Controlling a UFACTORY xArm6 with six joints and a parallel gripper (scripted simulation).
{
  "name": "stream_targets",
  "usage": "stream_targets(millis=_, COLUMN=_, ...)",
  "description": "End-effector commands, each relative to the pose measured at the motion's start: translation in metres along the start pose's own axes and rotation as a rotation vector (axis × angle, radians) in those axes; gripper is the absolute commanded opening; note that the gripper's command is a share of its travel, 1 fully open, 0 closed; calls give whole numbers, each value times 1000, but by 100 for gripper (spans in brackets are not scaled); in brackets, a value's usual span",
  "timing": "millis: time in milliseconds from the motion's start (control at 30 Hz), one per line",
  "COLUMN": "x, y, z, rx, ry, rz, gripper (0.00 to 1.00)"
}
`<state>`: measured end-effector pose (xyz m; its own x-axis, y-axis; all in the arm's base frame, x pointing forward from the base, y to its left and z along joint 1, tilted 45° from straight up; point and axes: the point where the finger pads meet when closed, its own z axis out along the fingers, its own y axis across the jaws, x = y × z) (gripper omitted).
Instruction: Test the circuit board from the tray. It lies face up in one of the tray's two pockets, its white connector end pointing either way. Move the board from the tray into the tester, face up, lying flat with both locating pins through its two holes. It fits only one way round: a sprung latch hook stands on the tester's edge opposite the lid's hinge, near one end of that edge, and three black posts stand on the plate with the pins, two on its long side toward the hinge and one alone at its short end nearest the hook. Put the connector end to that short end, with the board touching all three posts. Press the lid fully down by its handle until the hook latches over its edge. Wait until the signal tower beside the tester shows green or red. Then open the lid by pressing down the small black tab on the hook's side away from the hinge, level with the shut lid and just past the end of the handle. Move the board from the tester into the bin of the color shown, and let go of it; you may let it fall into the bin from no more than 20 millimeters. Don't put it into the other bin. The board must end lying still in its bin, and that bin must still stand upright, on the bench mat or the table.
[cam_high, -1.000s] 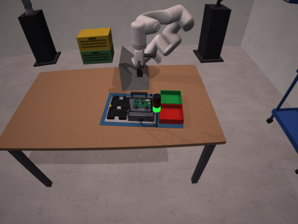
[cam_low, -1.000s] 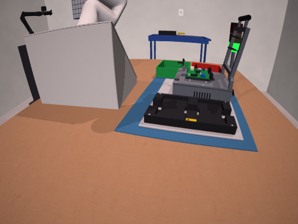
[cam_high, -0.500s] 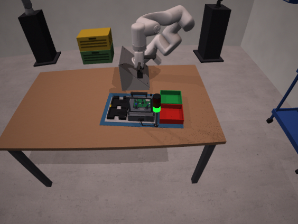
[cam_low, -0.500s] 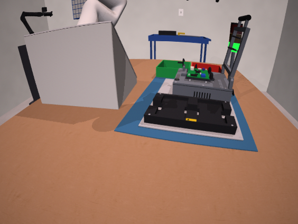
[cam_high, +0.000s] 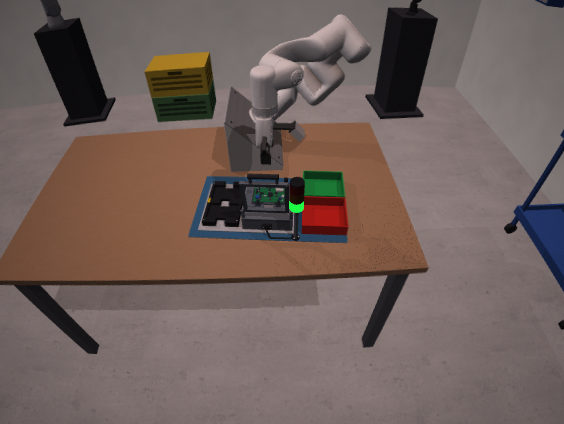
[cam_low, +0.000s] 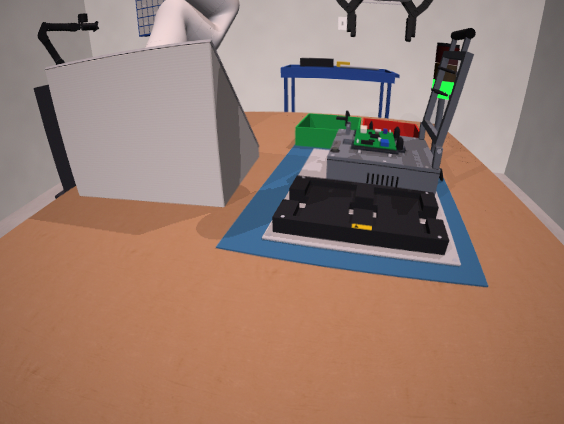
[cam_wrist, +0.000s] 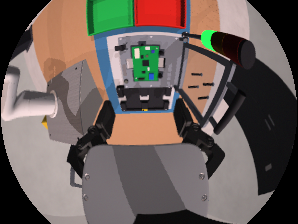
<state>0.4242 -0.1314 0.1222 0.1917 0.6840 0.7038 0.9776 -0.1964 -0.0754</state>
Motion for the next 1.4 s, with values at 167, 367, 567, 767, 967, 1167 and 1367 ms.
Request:
stream_targets(millis=167, x=0, y=3, z=51, rx=-7, ry=-2, rz=-2, gripper=100)
stream_targets(millis=367, x=0, y=3, z=88, rx=-7, ry=-2, rz=-2, gripper=100)
stream_targets(millis=567, x=0, y=3, z=106, rx=-7, ry=-2, rz=-2, gripper=100)
stream_targets(millis=767, x=0, y=3, z=121, rx=-7, ry=-2, rz=-2, gripper=100)
stream_targets(millis=967, x=0, y=3, z=124, rx=-7, ry=-2, rz=-2, gripper=100)
stream_targets(millis=1167, x=0, y=3, z=124, rx=-7, ry=-2, rz=-2, gripper=100)
stream_targets(millis=1367, x=0, y=3, z=126, rx=-7, ry=-2, rz=-2, gripper=100)
